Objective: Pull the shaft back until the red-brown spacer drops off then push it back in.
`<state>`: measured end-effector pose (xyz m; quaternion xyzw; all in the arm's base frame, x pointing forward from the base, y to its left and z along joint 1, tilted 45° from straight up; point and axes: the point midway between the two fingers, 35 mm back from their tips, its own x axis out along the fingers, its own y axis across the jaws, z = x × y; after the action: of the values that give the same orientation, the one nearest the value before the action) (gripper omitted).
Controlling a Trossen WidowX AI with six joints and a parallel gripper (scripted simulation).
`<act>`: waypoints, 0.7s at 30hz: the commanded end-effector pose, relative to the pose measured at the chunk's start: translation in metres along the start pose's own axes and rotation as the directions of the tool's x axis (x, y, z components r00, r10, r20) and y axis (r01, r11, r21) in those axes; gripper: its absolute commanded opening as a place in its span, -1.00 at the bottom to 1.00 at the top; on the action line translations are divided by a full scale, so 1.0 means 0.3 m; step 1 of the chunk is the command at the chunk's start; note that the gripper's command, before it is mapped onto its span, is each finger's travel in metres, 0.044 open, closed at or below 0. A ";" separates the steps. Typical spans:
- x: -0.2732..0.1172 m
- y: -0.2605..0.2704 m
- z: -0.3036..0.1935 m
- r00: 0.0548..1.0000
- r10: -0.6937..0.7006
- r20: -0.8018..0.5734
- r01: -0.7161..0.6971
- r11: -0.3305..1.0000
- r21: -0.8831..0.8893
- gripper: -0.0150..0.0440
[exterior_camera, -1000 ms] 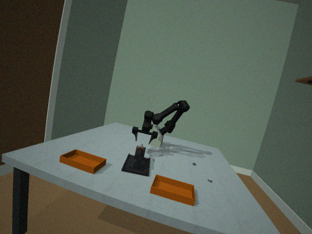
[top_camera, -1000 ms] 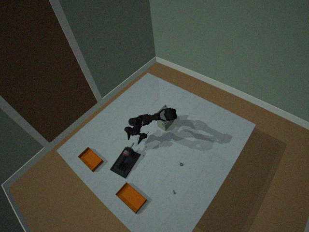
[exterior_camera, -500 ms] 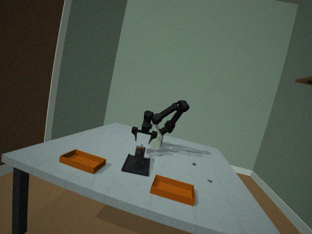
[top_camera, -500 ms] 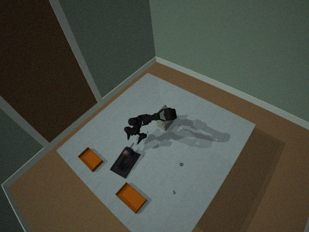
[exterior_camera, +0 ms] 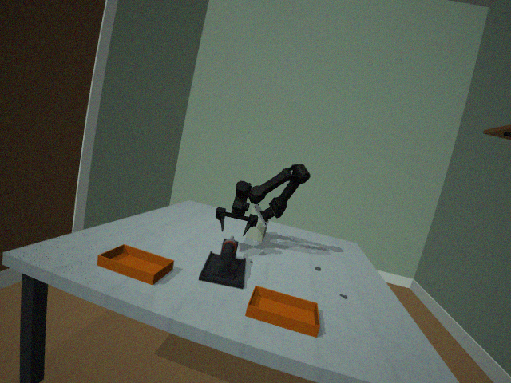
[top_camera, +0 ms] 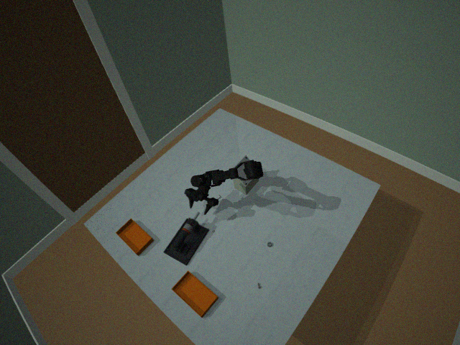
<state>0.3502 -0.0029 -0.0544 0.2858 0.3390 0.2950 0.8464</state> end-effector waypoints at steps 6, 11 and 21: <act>-0.006 0.001 -0.006 1.000 0.003 0.001 -0.003 1.000 0.003 1.00; -0.006 0.001 -0.006 1.000 0.003 0.001 -0.003 1.000 0.003 1.00; -0.006 0.001 -0.006 1.000 0.003 0.001 -0.003 1.000 0.003 1.00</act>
<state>0.3485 -0.0042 -0.0546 0.2885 0.3388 0.2935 0.8460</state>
